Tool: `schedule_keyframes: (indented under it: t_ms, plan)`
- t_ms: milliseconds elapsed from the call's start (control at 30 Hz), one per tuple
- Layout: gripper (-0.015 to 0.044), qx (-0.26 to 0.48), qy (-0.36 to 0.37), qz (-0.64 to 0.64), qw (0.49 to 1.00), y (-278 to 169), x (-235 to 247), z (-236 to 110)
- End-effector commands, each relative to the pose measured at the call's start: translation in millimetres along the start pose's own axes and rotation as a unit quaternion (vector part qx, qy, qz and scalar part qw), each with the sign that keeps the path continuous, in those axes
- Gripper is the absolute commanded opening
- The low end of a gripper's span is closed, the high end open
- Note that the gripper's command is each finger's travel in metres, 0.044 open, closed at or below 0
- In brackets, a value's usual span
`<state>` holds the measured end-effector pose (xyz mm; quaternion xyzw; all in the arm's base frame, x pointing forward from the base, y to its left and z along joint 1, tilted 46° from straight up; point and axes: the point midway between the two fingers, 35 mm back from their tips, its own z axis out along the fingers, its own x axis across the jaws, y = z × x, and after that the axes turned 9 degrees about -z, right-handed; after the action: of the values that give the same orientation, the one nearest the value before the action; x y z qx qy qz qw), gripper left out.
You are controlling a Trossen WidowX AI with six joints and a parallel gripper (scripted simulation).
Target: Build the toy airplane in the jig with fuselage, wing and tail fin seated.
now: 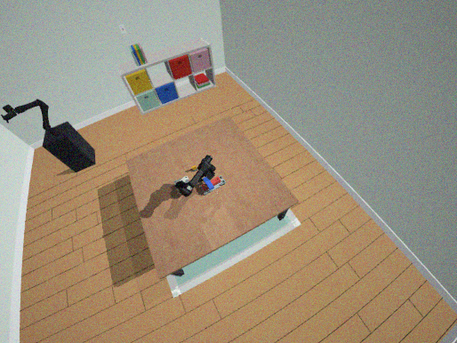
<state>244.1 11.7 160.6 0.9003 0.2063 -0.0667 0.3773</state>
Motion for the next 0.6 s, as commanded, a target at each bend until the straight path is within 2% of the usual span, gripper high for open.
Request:
schedule_keyframes:
  t_ms: [0,167,333,400,567]
  plan:
    - [0.044,0.004,-0.003,-0.09,0.996,-0.8,0.5,-0.3]
    - [0.044,0.008,-0.001,-0.319,0.948,0.0,0.5,-0.5]
    - [0.044,0.01,0.003,-0.521,0.853,0.7,0.5,-0.7]
    - [0.044,0.01,0.003,-0.546,0.837,0.8,0.5,-0.7]
    - [0.044,0.01,0.003,-0.546,0.837,0.8,0.5,-0.7]
